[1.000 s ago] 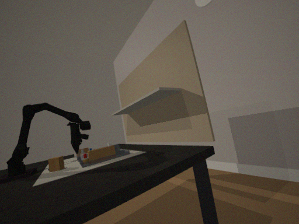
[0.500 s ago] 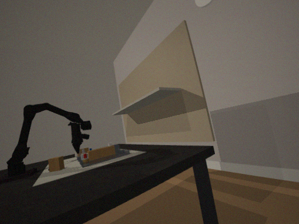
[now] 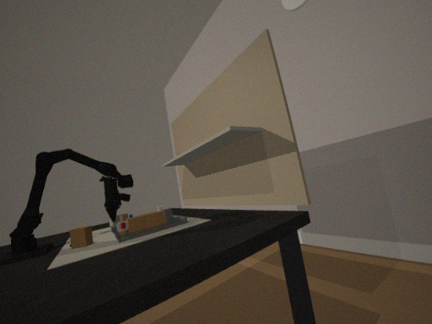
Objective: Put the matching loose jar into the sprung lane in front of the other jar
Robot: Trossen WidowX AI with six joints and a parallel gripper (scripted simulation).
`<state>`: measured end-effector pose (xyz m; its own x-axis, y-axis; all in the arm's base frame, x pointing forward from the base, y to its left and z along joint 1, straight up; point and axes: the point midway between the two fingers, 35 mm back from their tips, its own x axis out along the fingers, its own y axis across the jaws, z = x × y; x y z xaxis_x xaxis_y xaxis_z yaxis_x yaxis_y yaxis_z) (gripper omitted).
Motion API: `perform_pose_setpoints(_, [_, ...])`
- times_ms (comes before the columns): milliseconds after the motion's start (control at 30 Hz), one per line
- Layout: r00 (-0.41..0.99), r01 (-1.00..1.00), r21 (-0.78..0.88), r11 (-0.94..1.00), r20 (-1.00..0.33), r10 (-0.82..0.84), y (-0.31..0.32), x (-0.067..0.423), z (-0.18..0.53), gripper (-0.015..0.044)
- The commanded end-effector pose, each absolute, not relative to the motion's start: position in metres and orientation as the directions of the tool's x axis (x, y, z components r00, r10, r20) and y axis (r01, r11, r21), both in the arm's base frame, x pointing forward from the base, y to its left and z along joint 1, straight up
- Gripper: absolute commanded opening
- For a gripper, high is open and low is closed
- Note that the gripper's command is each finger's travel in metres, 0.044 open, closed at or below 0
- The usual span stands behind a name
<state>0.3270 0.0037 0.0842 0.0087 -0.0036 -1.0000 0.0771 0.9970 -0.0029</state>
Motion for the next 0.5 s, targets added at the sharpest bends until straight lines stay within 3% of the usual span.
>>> perform_pose_setpoints(0, [0.037, 0.074, 0.000, 0.997, -0.999, -0.003, 0.0035, 0.3368, 0.0863, 0.0000])
perform_pose_setpoints(467, [0.037, 0.074, 0.000, 0.997, -0.999, -0.003, 0.0031, 0.3417, 0.0875, 0.0000])
